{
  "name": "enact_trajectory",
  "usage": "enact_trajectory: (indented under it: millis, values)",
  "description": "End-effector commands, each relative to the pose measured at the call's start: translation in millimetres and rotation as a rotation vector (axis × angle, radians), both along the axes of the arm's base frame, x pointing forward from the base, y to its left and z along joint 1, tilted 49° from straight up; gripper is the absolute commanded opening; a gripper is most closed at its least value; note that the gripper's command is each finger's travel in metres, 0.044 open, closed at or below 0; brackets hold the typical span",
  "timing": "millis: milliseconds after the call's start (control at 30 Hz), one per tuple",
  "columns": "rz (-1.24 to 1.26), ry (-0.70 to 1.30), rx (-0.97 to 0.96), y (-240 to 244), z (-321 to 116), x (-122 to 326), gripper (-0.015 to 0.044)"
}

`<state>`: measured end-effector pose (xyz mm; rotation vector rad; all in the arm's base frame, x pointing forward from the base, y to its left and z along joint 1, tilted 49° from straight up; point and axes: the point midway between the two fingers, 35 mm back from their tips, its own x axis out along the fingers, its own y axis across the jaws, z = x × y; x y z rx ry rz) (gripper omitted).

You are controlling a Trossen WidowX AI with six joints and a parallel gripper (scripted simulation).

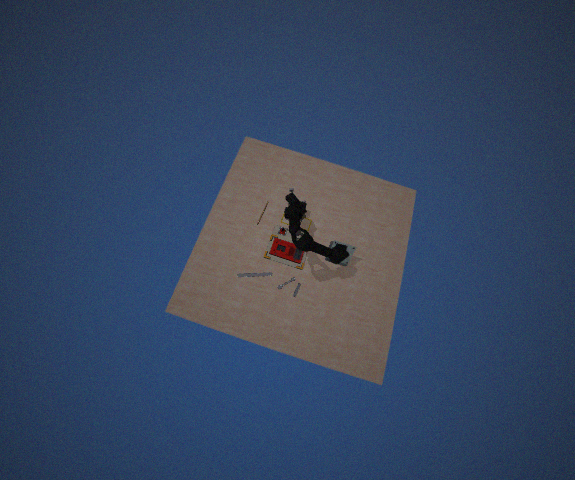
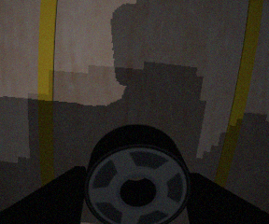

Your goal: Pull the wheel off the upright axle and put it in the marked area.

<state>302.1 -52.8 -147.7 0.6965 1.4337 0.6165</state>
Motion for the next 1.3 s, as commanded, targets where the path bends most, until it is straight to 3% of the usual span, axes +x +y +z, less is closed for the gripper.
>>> enact_trajectory:
  millis: [0, 367, 600, 767, 933, 1100, 1267]
  values:
    - [0.000, 0.000, 0.000, 0.0, 0.0, 0.0, 0.0026]
    - [-0.001, 0.000, 0.000, -4.6, 3.6, 0.1, 0.0300]
    - [-0.012, 0.001, 0.002, -44.3, 37.8, -3.6, 0.0300]
    - [-0.013, 0.001, 0.002, -45.6, 39.1, -3.9, 0.0300]
    - [-0.020, 0.006, 0.002, -50.1, 57.9, -35.9, 0.0431]
    - [-0.014, 0.007, 0.001, -52.5, 90.2, -82.7, 0.0440]
    - [-0.013, 0.007, 0.002, -51.9, 94.2, -88.8, 0.0440]
